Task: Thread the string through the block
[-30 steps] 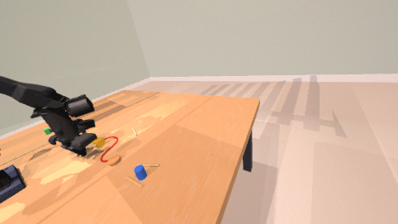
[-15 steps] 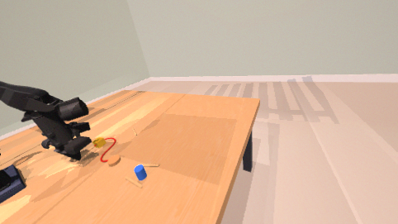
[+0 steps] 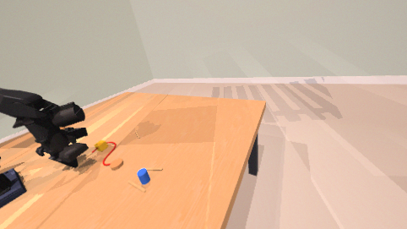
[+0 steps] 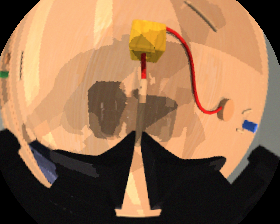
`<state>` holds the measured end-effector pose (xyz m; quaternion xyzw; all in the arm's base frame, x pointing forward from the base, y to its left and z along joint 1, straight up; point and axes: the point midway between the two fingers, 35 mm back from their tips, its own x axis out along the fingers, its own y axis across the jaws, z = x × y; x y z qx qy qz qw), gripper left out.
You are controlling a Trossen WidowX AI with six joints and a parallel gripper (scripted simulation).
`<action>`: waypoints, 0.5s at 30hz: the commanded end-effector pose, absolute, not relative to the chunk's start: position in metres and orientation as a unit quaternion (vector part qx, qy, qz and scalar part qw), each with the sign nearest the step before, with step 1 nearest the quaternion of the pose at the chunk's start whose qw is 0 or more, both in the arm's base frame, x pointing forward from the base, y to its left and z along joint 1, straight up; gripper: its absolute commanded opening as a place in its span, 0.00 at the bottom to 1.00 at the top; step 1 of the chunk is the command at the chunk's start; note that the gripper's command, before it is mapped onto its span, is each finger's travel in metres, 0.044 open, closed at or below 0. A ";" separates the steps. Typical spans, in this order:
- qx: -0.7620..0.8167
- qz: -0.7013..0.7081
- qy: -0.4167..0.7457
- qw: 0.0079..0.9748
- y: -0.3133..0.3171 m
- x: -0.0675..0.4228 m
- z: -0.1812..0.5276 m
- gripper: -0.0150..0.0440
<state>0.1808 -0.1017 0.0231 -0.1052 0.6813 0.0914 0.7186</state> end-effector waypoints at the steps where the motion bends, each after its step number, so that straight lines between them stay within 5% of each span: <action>1: -0.104 0.090 0.683 0.718 -0.101 0.174 0.022 0.25; 15: -0.083 0.069 0.685 0.720 -0.094 0.161 0.025 0.25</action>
